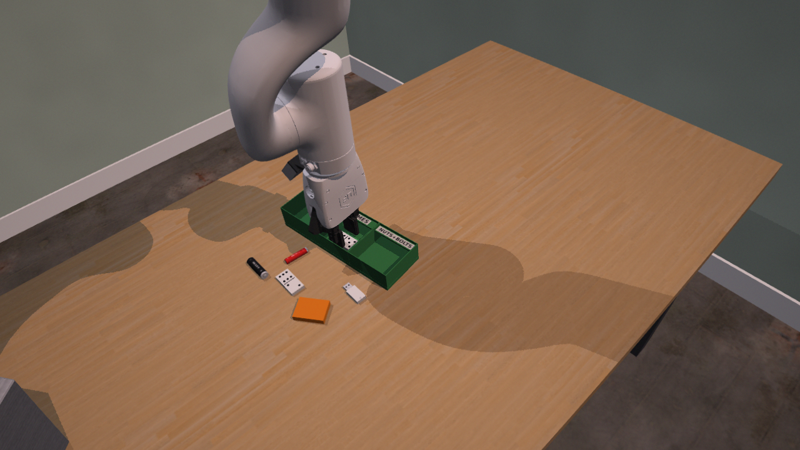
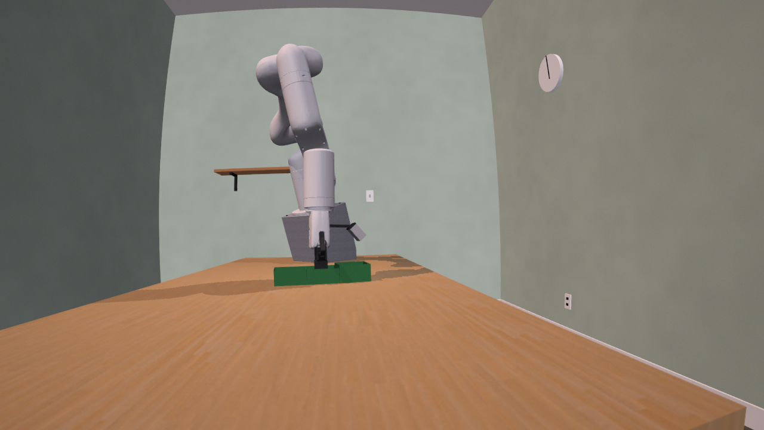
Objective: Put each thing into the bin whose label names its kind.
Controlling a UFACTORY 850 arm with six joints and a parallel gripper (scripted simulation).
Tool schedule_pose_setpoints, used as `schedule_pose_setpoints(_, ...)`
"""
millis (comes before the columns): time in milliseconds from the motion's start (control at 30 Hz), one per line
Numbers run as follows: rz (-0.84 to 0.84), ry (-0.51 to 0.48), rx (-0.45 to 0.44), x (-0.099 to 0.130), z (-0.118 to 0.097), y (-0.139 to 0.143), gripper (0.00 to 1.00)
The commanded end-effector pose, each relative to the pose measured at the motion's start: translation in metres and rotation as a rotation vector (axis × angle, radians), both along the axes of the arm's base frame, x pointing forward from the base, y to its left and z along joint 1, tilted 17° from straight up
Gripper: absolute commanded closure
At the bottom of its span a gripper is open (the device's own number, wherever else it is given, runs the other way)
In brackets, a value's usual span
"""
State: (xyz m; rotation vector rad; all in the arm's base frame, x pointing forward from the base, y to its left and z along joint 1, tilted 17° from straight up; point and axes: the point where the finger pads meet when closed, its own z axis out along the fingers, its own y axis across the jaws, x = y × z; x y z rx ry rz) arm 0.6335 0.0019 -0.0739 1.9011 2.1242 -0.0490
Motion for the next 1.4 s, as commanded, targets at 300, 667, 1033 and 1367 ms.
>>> schedule_pose_setpoints(300,0.000,-0.002,0.000,0.001,0.001,0.000,0.69)
schedule_pose_setpoints(667,0.000,-0.002,0.000,-0.001,0.010,0.002,0.69)
schedule_pose_setpoints(1033,0.000,-0.002,0.000,-0.003,0.021,0.005,0.69)
schedule_pose_setpoints(1367,0.000,-0.002,0.000,-0.007,0.038,0.009,0.69)
